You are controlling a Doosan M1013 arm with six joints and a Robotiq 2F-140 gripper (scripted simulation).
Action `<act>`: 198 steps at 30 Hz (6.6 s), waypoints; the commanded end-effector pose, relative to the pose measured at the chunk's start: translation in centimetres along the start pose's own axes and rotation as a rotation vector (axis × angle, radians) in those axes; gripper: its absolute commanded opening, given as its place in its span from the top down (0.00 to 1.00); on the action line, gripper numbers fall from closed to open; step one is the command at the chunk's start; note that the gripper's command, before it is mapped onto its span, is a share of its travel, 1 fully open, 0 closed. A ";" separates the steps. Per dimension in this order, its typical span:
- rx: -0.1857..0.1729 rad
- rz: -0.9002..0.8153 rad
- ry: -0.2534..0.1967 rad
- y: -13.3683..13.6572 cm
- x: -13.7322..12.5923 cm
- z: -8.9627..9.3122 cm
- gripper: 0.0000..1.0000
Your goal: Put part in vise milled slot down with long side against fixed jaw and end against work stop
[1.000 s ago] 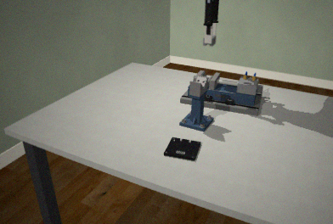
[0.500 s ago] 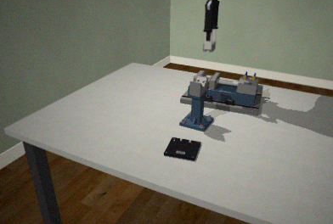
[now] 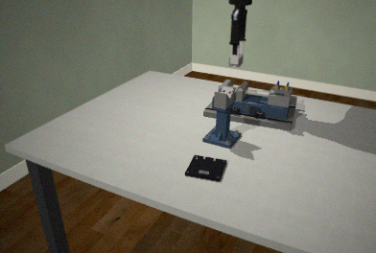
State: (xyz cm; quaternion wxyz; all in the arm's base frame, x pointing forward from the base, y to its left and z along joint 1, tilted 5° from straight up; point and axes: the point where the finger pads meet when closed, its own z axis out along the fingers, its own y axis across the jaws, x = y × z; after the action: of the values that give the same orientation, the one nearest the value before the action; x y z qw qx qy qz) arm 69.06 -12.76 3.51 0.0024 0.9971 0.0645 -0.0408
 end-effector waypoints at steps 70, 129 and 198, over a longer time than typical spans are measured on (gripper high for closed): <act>-0.001 -0.008 -0.003 0.4 -0.2 4.2 1.00; -0.001 -0.003 -0.003 0.4 -0.3 4.3 1.00; -0.001 0.001 -0.003 0.4 -0.3 4.4 1.00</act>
State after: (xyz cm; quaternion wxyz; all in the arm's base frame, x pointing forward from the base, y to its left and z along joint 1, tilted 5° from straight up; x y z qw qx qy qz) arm 68.59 -13.00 -0.53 0.0026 0.9971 0.0645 -0.0409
